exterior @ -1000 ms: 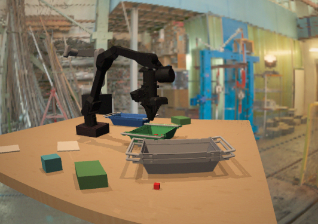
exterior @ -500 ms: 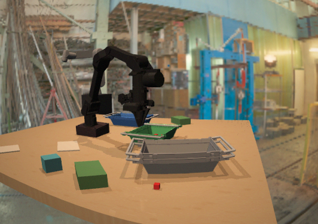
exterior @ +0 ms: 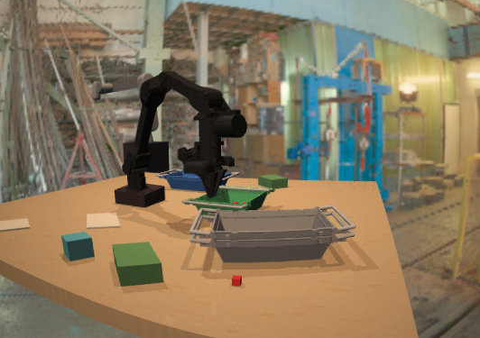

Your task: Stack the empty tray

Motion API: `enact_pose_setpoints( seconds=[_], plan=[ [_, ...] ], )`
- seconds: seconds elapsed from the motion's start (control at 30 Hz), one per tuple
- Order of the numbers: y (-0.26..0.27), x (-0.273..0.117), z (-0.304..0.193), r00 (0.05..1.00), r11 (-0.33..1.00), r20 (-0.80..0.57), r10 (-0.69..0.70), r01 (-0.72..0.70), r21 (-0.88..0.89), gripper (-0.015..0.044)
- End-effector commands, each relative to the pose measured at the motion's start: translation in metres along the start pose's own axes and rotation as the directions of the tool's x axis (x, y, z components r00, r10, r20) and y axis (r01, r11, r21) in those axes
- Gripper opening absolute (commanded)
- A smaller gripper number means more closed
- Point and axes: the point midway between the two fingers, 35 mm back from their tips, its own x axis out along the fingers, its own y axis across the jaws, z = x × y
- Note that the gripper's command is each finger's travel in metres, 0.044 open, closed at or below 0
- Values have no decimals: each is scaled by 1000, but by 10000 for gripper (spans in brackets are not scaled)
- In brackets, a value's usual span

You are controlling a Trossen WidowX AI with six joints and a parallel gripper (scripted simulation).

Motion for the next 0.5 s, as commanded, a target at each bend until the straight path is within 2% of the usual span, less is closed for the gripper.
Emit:
enact_pose_setpoints(
  seconds=[0.0, 0.2, 0.47],
  plan=[
    [-1, 23, 2, 1000, 1000, 13, -8, 8, 5, 82],
    [-2, 46, 4, 1000, 1000, 14, -8, 8, 5, 82],
    [-4, 42, 4, 1000, 1000, 13, -8, 8, 5, 82]
  ],
)
